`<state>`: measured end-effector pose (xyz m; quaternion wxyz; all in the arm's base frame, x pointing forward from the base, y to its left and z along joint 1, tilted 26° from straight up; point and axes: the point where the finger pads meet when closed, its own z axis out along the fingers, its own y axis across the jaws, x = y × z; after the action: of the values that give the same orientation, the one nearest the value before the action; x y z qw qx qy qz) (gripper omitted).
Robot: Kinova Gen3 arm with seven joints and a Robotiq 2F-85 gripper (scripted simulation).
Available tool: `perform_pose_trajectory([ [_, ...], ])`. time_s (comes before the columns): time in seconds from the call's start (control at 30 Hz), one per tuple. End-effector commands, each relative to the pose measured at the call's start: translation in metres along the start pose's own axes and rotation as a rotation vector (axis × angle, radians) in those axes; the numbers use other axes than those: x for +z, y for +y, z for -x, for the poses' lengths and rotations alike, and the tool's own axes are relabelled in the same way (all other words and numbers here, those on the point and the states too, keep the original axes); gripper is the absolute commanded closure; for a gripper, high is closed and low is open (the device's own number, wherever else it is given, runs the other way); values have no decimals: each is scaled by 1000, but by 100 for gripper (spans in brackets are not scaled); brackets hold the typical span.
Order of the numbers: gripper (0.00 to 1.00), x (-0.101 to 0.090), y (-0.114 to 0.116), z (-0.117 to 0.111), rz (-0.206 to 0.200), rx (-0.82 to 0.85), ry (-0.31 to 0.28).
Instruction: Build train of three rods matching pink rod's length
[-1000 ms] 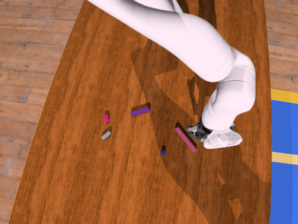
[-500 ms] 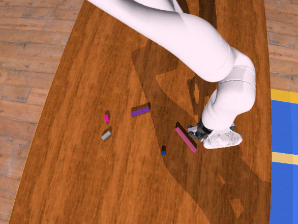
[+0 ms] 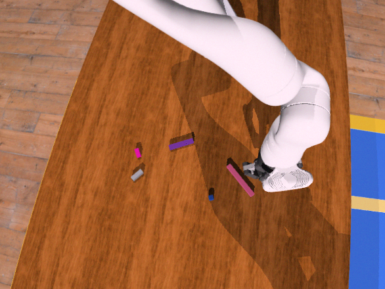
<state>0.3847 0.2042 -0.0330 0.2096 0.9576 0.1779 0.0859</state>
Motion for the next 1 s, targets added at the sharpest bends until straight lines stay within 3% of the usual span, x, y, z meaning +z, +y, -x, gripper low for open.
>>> perform_pose_trajectory([
  [0.0, 95, -1, 0, -1, -1, 0, 2],
  [0.97, 95, -7, 0, -1, -1, 0, 2],
])
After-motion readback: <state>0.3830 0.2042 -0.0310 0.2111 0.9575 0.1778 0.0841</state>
